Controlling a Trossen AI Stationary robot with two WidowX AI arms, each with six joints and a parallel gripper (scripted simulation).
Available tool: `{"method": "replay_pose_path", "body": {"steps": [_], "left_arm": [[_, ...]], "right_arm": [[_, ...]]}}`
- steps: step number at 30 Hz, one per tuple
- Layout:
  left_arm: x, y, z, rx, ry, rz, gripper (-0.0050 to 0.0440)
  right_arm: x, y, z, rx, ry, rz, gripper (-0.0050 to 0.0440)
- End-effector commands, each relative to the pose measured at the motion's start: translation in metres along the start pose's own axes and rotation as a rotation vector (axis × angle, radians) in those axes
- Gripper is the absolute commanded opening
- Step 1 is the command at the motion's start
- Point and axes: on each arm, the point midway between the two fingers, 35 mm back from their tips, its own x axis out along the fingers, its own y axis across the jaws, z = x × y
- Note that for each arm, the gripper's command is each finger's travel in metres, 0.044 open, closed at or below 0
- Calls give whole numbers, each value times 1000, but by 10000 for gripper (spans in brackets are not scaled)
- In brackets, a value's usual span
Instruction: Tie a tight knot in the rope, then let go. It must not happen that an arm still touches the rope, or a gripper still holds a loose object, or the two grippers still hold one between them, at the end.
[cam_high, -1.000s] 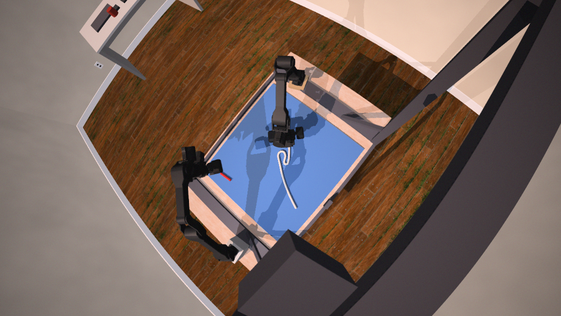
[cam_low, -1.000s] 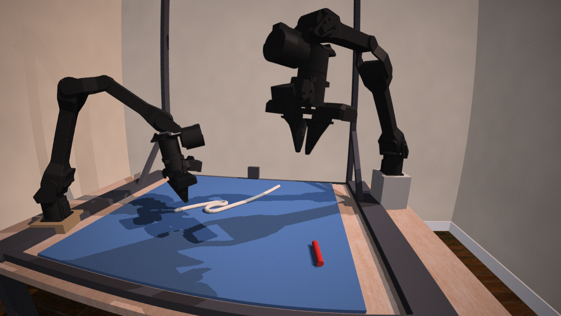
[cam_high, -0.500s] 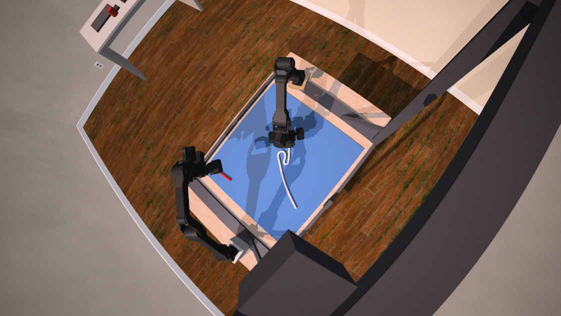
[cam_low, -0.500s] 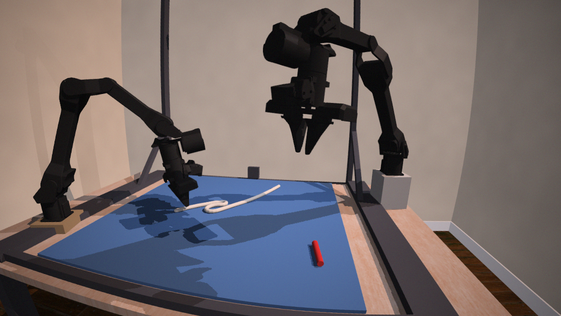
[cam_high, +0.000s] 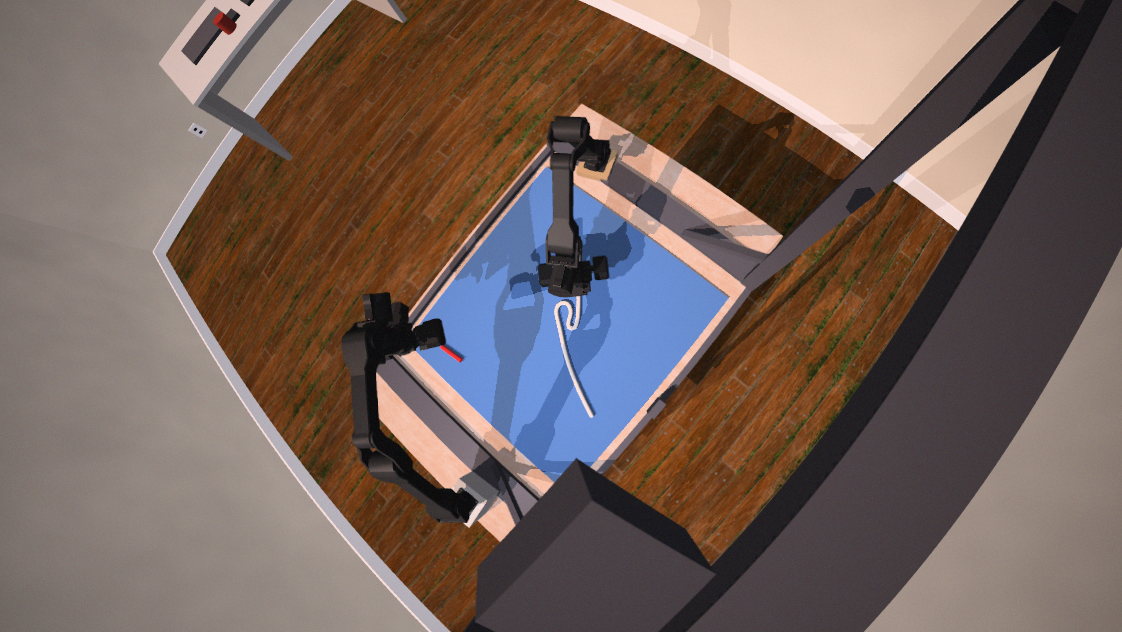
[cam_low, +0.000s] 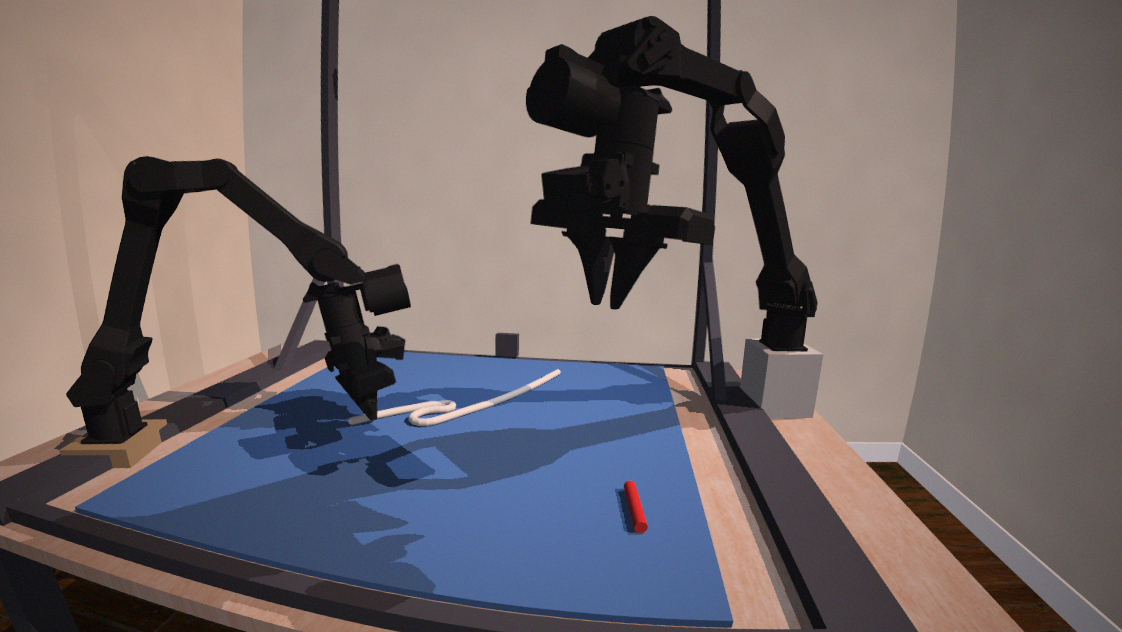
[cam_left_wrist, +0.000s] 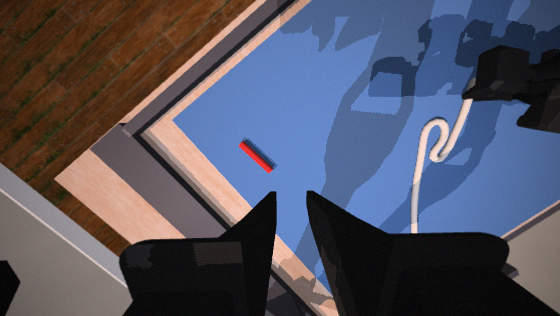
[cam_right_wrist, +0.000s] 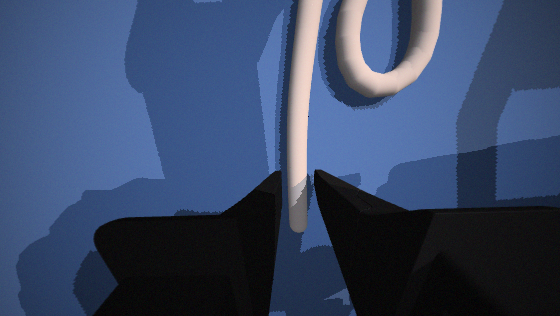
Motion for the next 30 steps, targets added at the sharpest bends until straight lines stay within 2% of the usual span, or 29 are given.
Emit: {"method": "replay_pose_path", "body": {"steps": [1, 5, 7, 8, 30], "left_arm": [[-17, -1, 2, -6, -43, -9, 100], [-17, -1, 2, -6, -43, -9, 100], [-17, -1, 2, -6, -43, -9, 100], [-17, -1, 2, -6, -43, -9, 100], [-17, -1, 2, -6, -43, -9, 100]], "right_arm": [[-6, -1, 5, -2, -22, -4, 100], [-6, -1, 5, -2, -22, -4, 100], [-6, -1, 5, -2, -22, -4, 52], [-6, -1, 5, -2, -22, -4, 45], [-6, -1, 5, -2, -22, -4, 45]]}}
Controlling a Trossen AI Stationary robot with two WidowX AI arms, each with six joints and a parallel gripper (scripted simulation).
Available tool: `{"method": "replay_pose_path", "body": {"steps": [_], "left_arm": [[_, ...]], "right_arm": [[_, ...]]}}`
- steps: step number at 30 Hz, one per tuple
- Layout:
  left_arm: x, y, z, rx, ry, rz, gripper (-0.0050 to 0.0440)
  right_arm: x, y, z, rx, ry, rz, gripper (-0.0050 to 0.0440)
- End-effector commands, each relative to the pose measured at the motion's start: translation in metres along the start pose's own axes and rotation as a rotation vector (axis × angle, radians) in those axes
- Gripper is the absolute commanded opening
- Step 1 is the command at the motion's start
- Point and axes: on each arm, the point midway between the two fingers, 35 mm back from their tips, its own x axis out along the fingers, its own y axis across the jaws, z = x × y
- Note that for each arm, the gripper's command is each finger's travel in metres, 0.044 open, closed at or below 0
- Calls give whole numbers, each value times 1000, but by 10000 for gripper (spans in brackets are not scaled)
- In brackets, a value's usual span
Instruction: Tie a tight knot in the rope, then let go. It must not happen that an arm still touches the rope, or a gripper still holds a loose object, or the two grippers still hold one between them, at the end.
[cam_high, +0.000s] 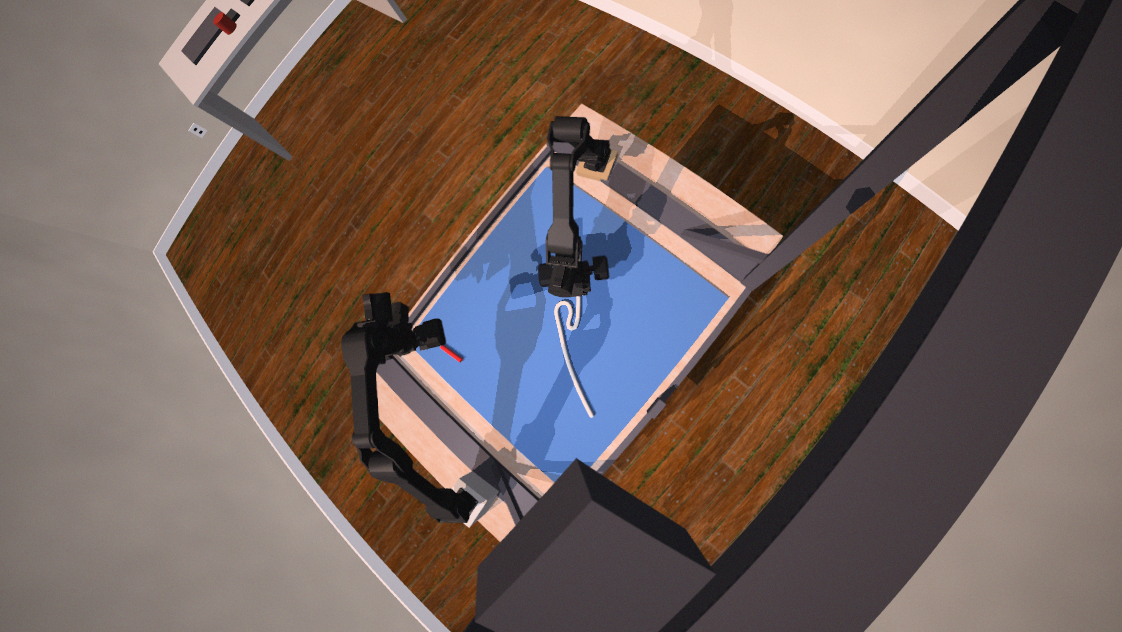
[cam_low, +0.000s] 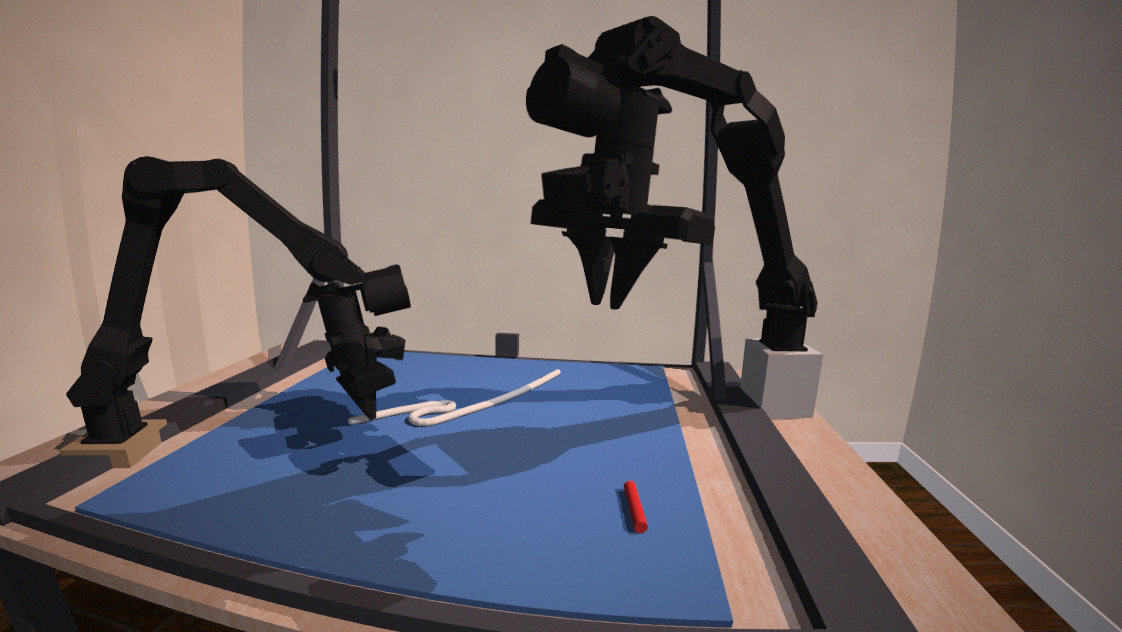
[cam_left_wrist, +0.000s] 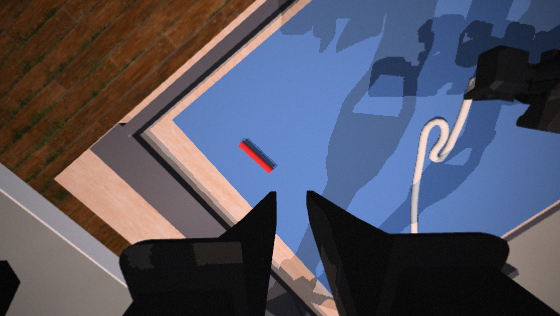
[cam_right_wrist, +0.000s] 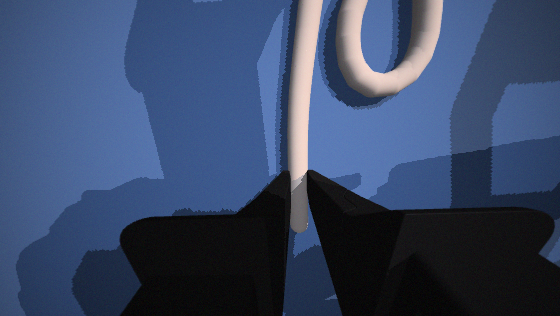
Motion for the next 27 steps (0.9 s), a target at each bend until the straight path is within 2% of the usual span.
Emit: {"method": "replay_pose_path", "body": {"steps": [1, 5, 14, 19, 27], "left_arm": [[-17, -1, 2, -6, -43, -9, 100], [-17, -1, 2, -6, -43, -9, 100], [-17, -1, 2, -6, -43, -9, 100], [-17, -1, 2, -6, -43, -9, 100], [-17, -1, 2, -6, -43, -9, 100]], "right_arm": [[-8, -1, 5, -2, -22, -4, 45], [-26, -2, 8, -2, -22, -4, 45], [-40, -3, 10, -2, -22, -4, 45], [-62, -4, 13, -2, -22, -4, 45], [-73, -4, 15, -2, -22, -4, 45]]}}
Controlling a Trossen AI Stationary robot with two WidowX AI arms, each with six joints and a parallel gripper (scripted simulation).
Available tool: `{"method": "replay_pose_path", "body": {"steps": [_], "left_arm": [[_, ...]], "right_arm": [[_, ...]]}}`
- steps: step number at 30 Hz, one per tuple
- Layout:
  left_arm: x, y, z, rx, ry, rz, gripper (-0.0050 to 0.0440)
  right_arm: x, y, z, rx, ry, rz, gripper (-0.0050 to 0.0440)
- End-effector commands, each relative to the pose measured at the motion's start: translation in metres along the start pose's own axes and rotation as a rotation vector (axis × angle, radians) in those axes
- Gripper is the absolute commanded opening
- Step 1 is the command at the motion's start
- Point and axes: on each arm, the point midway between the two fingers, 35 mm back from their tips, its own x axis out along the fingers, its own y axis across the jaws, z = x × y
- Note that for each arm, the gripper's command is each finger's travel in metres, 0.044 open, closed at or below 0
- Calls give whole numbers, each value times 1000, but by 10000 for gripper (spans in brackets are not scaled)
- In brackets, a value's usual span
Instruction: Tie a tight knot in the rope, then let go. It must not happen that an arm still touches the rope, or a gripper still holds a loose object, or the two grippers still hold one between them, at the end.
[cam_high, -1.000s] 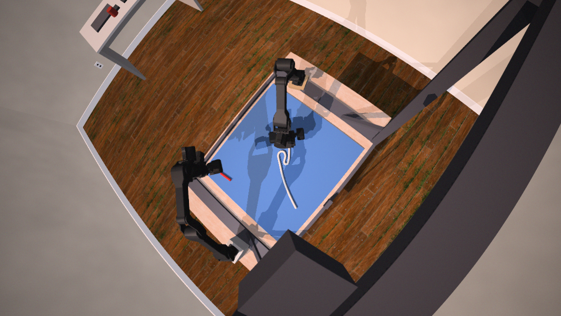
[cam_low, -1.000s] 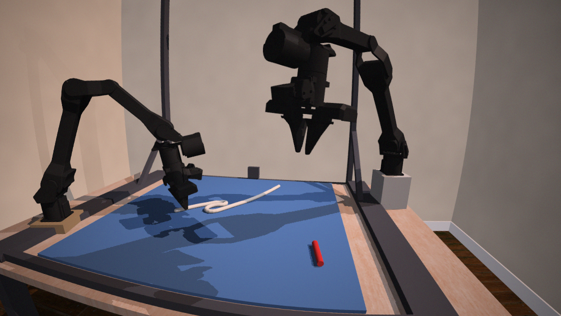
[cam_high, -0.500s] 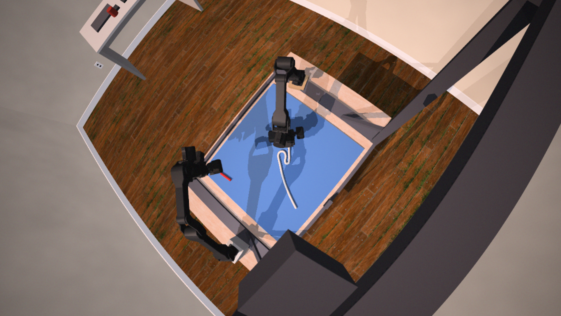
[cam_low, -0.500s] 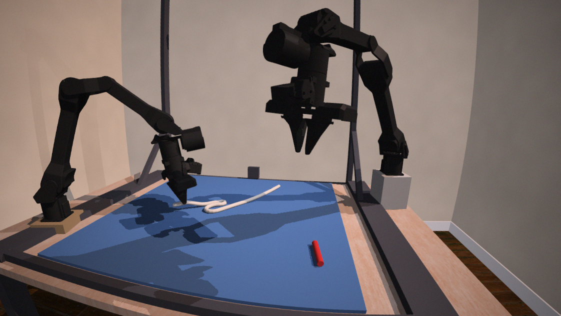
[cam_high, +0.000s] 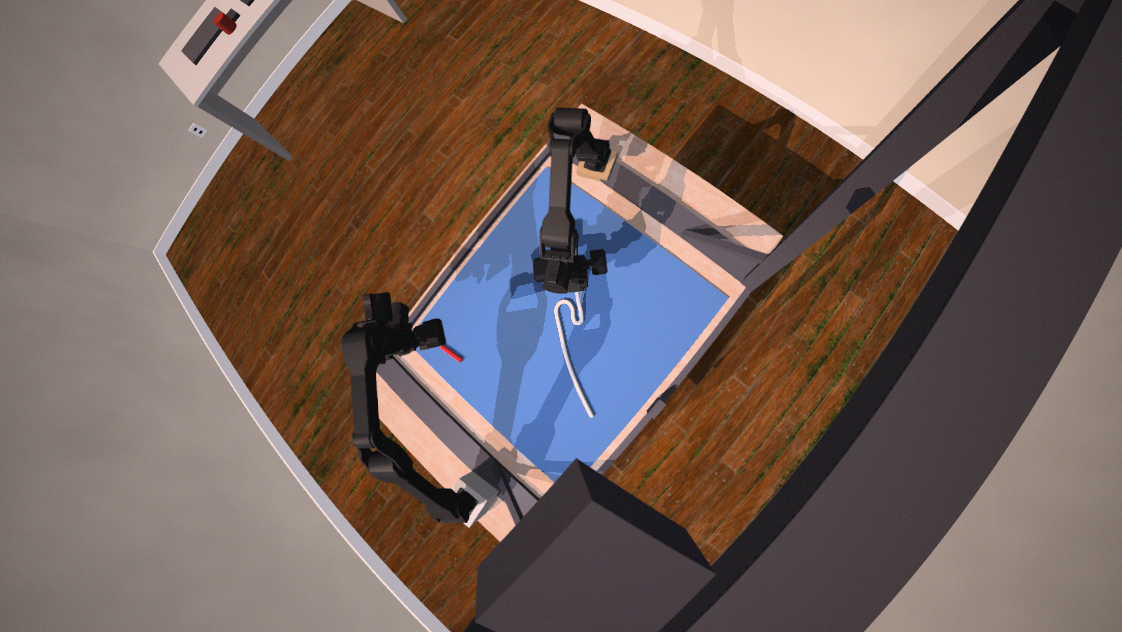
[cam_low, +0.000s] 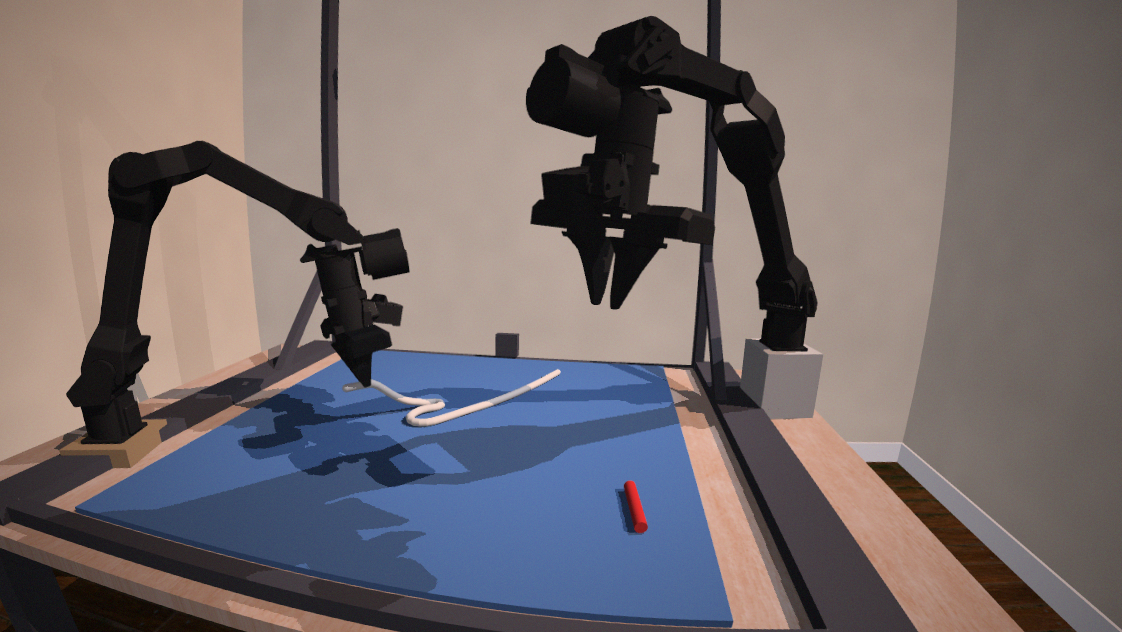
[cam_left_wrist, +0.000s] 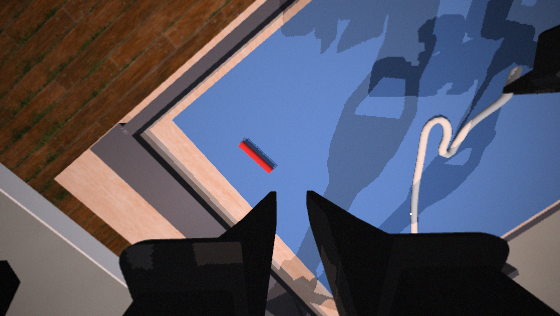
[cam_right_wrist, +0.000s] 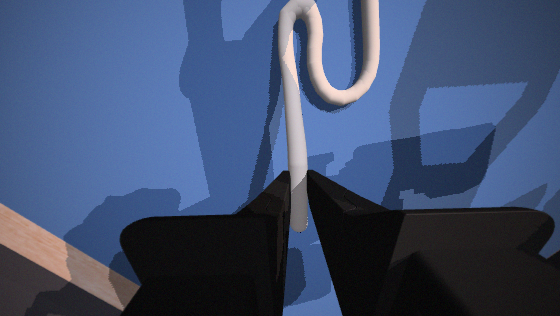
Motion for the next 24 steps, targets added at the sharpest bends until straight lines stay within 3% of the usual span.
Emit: {"method": "replay_pose_path", "body": {"steps": [1, 5, 20, 24], "left_arm": [[-17, -1, 2, -6, -43, -9, 100], [-17, -1, 2, -6, -43, -9, 100], [-17, -1, 2, -6, -43, -9, 100], [-17, -1, 2, -6, -43, -9, 100]], "right_arm": [[-24, -2, 9, -2, -41, -10, 45], [-38, -3, 10, -2, -41, -10, 45], [-39, -2, 10, -2, -41, -9, 45], [-40, 10, 5, -2, -42, -4, 45]]}}
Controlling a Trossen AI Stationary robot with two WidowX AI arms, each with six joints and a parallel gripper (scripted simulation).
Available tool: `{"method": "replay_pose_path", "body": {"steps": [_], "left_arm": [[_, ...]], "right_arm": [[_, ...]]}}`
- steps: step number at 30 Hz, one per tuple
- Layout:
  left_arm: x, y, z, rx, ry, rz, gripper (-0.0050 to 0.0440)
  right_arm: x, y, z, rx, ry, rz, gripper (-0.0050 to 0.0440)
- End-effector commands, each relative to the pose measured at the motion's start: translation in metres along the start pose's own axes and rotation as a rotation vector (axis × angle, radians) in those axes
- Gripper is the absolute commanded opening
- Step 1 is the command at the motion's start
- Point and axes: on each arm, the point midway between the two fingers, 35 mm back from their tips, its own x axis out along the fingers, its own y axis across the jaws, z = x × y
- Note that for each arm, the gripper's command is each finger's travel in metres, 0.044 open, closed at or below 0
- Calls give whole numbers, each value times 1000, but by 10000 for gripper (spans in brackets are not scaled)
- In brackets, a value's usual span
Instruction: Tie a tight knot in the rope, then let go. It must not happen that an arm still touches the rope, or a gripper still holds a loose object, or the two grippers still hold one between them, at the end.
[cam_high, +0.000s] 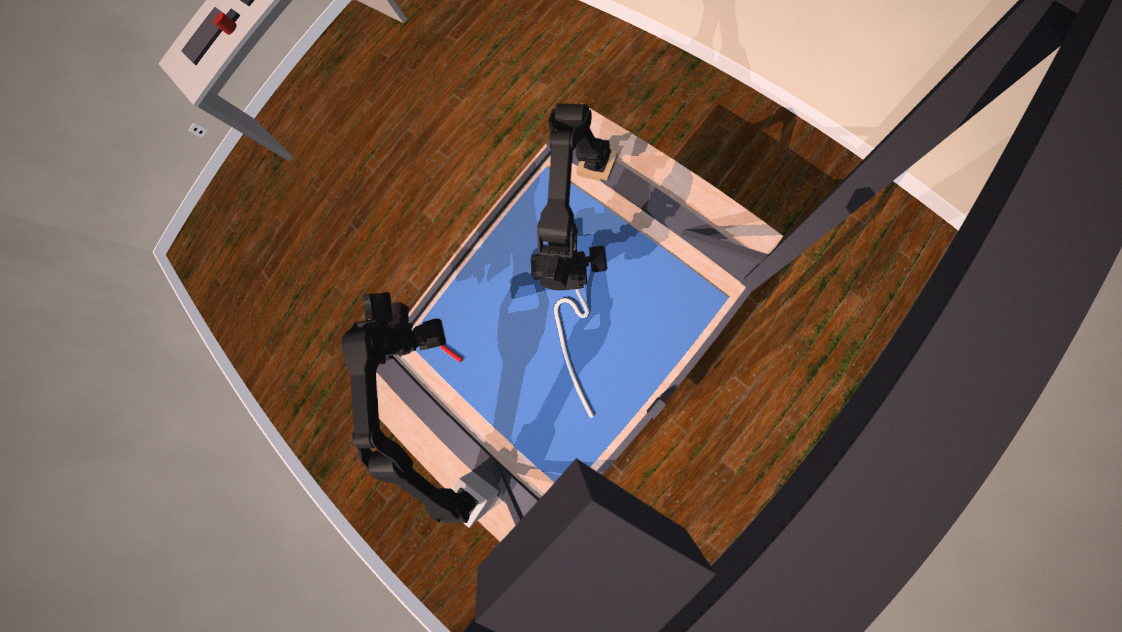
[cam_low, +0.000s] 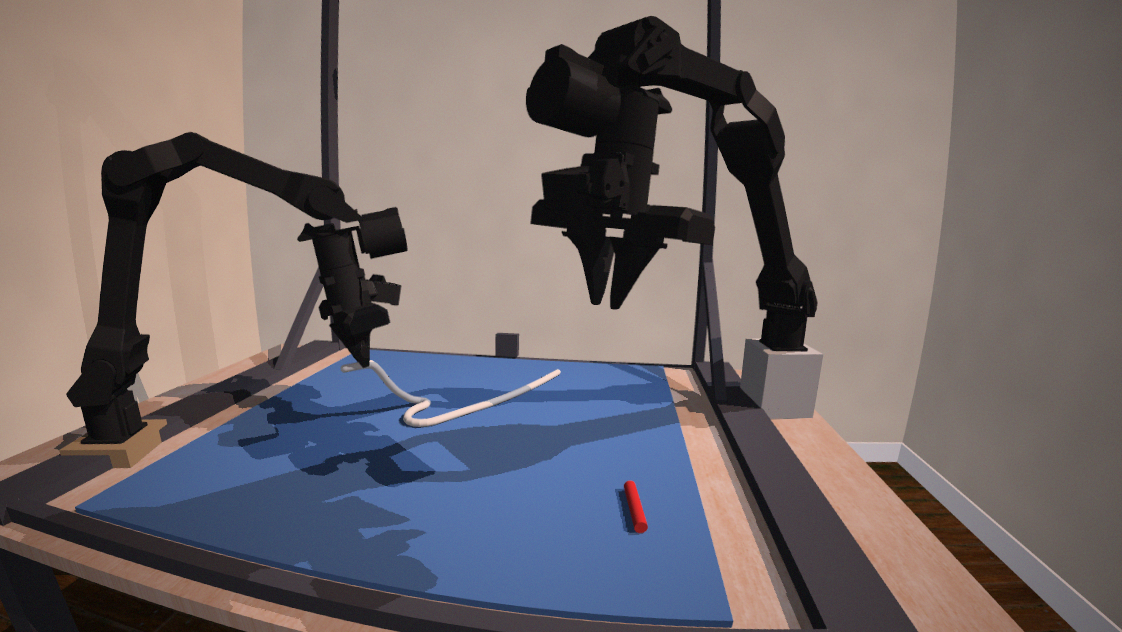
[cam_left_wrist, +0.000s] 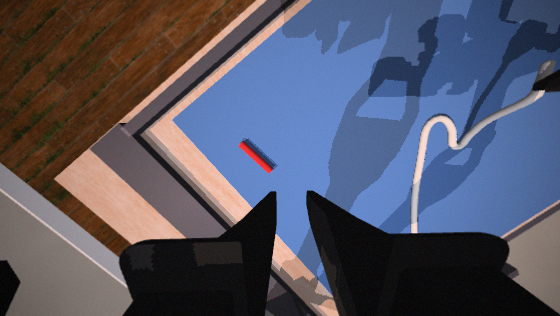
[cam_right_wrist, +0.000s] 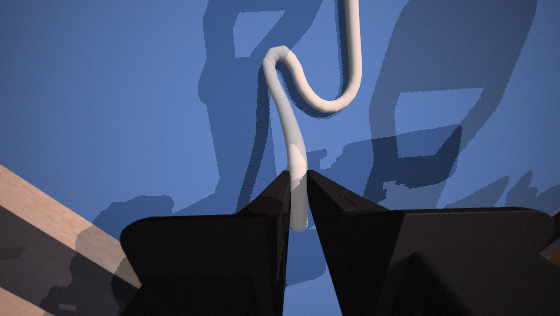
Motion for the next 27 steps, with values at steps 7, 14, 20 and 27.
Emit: {"method": "replay_pose_path", "body": {"steps": [7, 14, 20, 27], "left_arm": [[-17, -1, 2, -6, -43, -9, 100], [-17, -1, 2, -6, -43, -9, 100], [-17, -1, 2, -6, -43, -9, 100], [-17, -1, 2, -6, -43, -9, 100]], "right_arm": [[-11, 17, -4, -3, -29, 3, 45], [-13, 36, -12, -3, -30, 13, 45], [-14, 49, -17, -3, -31, 19, 45], [-15, 57, -21, -3, -31, 23, 45]]}}
